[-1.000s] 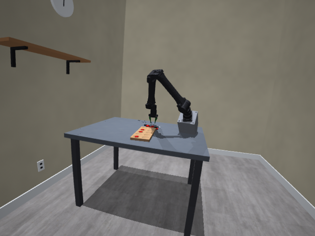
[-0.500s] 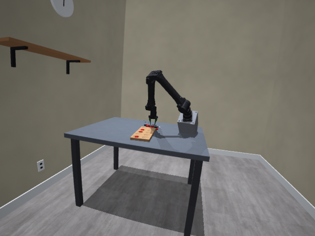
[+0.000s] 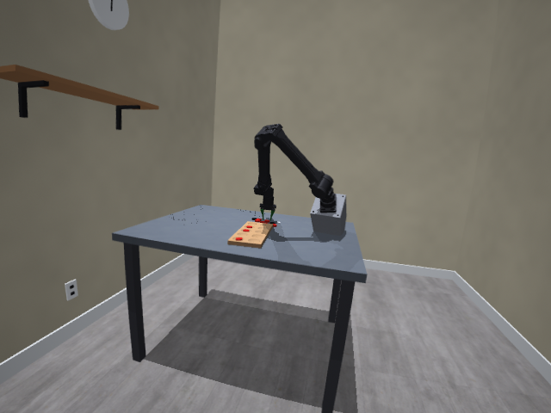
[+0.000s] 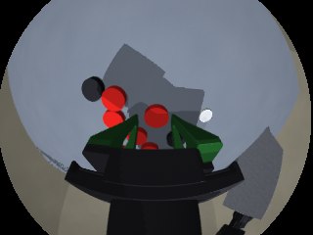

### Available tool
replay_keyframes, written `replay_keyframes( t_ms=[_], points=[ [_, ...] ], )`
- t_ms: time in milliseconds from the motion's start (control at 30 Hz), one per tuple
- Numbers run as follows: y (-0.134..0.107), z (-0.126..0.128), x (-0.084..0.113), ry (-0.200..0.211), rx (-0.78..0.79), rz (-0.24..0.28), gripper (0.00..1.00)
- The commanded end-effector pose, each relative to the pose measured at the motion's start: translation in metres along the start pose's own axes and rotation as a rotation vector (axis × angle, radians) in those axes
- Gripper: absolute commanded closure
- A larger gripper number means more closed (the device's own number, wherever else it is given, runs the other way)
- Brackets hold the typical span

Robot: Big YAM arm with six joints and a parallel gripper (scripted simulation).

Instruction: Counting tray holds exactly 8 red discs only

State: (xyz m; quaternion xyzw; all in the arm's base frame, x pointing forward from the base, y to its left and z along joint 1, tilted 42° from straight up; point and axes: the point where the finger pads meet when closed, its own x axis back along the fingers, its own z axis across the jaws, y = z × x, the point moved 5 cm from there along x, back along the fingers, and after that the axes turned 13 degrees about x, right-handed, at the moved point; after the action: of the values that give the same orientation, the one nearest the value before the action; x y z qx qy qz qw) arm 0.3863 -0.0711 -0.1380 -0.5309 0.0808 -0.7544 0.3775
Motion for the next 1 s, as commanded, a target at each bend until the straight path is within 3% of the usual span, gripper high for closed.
replay_keyframes(
  t_ms=[0, 967],
  points=[
    [-0.0006, -0.0004, -0.0093, -0.004, 0.001, 0.004, 0.54],
    [-0.0015, -0.0013, -0.0117, -0.005, 0.000, 0.006, 0.54]
  ],
)
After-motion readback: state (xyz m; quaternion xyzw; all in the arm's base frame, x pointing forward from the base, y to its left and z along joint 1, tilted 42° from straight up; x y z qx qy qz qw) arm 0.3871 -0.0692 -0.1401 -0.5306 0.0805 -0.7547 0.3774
